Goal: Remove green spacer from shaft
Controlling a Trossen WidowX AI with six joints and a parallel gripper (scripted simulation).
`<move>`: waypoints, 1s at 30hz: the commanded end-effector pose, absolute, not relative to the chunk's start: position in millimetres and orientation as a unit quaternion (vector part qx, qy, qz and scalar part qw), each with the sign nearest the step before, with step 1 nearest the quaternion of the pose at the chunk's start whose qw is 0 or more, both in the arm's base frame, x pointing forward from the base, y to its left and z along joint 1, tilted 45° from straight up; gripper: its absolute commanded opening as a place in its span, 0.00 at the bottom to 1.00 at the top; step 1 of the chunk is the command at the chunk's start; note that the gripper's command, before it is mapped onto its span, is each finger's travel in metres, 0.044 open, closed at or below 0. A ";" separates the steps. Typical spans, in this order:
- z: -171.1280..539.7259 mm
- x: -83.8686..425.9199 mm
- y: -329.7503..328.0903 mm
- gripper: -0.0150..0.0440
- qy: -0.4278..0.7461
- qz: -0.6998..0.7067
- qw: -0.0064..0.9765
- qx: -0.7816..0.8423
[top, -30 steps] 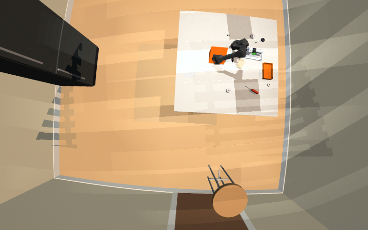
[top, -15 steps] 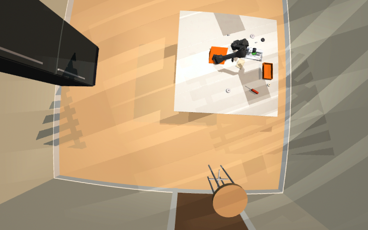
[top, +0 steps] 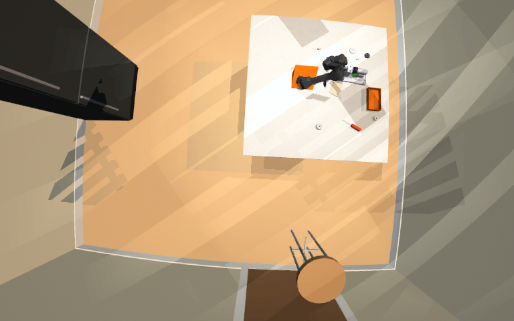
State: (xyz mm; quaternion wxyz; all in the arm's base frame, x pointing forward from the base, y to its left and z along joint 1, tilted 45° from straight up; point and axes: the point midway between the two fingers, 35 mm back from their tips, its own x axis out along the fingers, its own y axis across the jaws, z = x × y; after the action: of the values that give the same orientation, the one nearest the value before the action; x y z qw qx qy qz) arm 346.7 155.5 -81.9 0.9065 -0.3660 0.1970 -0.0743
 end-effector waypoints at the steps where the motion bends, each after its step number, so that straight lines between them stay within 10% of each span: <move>1: -81.8 346.2 155.3 0.25 0.197 -0.075 0.907 -0.366; 30: -82.1 343.0 155.1 0.25 0.197 -0.075 0.907 -0.366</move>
State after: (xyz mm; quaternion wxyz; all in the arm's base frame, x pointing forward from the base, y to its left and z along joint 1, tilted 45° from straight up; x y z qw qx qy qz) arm 343.8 155.2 -82.1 0.9061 -0.3670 0.1969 -0.0743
